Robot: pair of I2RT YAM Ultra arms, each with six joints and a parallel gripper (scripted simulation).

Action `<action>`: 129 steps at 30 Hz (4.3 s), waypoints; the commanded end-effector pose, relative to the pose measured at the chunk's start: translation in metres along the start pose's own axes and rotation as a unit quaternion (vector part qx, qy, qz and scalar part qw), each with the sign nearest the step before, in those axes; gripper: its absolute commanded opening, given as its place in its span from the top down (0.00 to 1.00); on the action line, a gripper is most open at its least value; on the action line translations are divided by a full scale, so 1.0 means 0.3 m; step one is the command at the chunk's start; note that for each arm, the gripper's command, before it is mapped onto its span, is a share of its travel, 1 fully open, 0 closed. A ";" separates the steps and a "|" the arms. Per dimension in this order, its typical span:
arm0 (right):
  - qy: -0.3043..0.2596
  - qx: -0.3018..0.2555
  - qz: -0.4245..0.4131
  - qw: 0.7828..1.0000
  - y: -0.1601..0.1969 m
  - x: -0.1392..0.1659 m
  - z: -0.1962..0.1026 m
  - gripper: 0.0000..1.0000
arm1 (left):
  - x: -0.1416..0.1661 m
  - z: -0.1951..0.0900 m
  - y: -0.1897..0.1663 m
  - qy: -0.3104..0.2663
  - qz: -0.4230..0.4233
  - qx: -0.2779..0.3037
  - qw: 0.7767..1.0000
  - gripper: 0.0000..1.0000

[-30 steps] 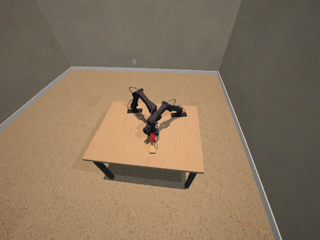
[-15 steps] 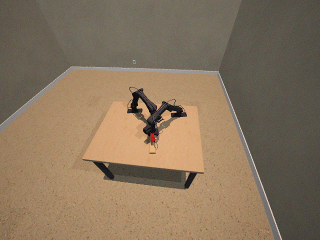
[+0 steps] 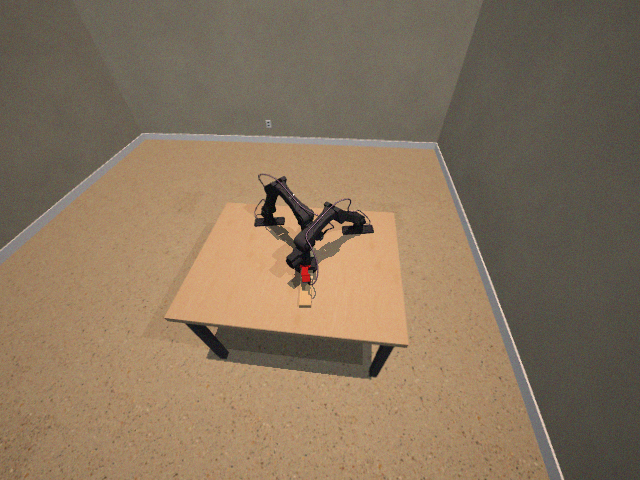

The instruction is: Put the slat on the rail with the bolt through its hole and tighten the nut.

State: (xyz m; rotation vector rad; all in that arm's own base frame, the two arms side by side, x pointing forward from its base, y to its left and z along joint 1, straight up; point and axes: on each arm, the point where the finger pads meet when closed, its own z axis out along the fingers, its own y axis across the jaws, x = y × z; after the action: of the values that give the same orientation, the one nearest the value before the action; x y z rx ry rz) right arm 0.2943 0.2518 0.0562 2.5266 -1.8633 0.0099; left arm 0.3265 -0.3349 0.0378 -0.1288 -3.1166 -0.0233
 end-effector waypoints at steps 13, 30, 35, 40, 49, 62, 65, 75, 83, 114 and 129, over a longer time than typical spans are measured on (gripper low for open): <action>-0.006 0.005 -0.047 0.999 -0.001 -0.006 -0.031 0.66 | -0.005 -0.019 -0.004 -0.006 0.000 0.005 1.000 0.28; -0.006 0.005 -0.047 0.999 -0.001 -0.007 -0.030 0.66 | -0.005 -0.019 -0.004 -0.006 0.000 0.005 1.000 0.28; -0.006 0.005 -0.047 0.999 -0.001 -0.007 -0.025 0.66 | -0.005 -0.019 -0.004 -0.006 0.000 0.005 1.000 0.28; -0.006 0.005 -0.047 0.999 -0.001 -0.007 -0.021 0.66 | -0.005 -0.019 -0.004 -0.006 0.000 0.005 1.000 0.28; -0.006 0.005 -0.047 0.999 -0.002 -0.007 -0.014 0.66 | -0.005 -0.019 -0.004 -0.006 0.000 0.005 1.000 0.28; -0.006 0.005 -0.047 0.999 -0.002 -0.007 -0.004 0.66 | -0.005 -0.019 -0.004 -0.006 0.000 0.005 1.000 0.28; -0.006 0.005 -0.047 0.999 -0.002 -0.007 -0.001 0.66 | -0.005 -0.019 -0.004 -0.006 0.000 0.005 1.000 0.28; -0.006 0.005 -0.047 0.999 -0.002 -0.007 0.006 0.66 | -0.005 -0.019 -0.004 -0.006 0.000 0.005 1.000 0.28; -0.002 0.005 -0.044 0.999 -0.004 -0.002 -0.008 0.87 | -0.005 -0.019 -0.004 -0.006 0.000 0.005 1.000 0.28; -0.002 0.005 0.005 1.000 -0.004 -0.002 -0.008 0.89 | -0.005 -0.019 -0.004 -0.006 0.000 0.005 1.000 0.28; -0.004 0.004 0.260 0.966 -0.004 -0.002 -0.008 0.89 | -0.005 -0.019 -0.004 -0.006 0.000 0.005 1.000 0.28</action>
State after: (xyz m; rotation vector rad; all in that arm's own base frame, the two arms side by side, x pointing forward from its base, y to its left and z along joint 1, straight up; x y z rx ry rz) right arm 0.2926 0.2509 0.0548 2.1365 -2.2951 0.0067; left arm 0.3265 -0.3349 0.0378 -0.1288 -3.1166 -0.0233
